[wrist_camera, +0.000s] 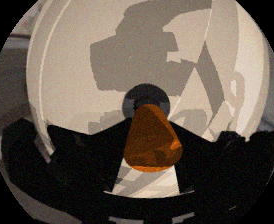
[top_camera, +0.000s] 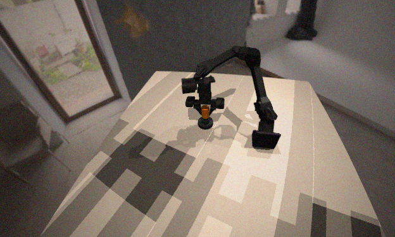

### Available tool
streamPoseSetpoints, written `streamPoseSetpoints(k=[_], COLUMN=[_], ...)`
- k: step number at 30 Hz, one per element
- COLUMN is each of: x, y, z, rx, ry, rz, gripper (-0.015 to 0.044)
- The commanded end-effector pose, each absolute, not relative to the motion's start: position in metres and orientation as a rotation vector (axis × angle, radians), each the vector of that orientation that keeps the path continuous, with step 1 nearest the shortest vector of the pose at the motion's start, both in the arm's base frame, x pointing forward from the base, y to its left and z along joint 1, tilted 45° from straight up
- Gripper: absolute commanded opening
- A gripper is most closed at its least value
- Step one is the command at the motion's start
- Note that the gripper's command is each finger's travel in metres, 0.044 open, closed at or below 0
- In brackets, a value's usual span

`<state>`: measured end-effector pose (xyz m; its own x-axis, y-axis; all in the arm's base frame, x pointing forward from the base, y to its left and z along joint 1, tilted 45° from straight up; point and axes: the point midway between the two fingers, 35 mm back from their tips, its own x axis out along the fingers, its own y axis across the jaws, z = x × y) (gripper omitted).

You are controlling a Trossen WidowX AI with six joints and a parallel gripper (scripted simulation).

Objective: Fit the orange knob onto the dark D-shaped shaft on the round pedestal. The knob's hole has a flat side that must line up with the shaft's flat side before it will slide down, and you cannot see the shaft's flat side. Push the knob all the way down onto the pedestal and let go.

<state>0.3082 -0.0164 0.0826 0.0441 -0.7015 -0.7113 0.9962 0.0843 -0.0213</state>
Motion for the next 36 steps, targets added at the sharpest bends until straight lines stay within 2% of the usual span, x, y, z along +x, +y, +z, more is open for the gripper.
streamPoseSetpoints(k=[1, 36], x=[0.3085, 0.3085], y=[-0.016, -0.0168], z=[0.0816, 0.0807], rx=[0.57, 0.549], ry=[0.652, 0.67], rz=[-1.41, -1.399], gripper=[0.0, 0.0])
